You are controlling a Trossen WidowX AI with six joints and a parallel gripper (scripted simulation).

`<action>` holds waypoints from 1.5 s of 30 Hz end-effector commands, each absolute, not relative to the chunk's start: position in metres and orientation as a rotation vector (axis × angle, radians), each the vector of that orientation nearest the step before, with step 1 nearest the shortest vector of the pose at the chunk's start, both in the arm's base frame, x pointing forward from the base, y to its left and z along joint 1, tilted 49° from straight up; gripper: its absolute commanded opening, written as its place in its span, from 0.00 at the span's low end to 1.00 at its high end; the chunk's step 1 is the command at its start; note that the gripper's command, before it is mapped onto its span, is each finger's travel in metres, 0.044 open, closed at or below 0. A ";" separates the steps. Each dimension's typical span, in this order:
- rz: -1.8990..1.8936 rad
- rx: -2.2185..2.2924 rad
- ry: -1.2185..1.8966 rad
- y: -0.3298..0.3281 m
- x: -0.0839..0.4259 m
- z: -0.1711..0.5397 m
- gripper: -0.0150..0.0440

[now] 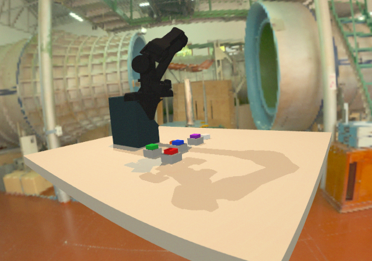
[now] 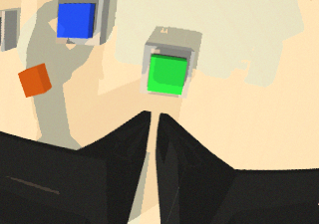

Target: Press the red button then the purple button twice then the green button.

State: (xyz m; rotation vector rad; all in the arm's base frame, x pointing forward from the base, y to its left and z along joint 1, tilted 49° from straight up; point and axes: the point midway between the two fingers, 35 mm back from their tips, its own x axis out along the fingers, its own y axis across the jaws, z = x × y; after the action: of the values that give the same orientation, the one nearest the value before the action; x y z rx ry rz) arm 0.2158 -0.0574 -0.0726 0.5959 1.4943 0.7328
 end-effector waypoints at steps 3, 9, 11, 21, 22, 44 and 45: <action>0.747 0.579 1.486 -0.052 0.214 -0.091 0.29; 0.750 0.581 1.484 -0.016 0.210 -0.121 0.29; 0.750 0.581 1.484 -0.015 0.210 -0.122 0.29; 0.750 0.581 1.484 -0.004 0.210 -0.132 0.29; 0.750 0.581 1.484 -0.002 0.209 -0.133 0.29; 0.752 0.583 1.484 0.011 0.208 -0.144 0.29; 0.752 0.583 1.484 0.011 0.208 -0.144 0.29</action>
State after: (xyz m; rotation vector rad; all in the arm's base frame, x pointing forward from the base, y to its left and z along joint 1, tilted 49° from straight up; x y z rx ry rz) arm 0.2095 0.0088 -0.1434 0.5765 1.4791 0.7505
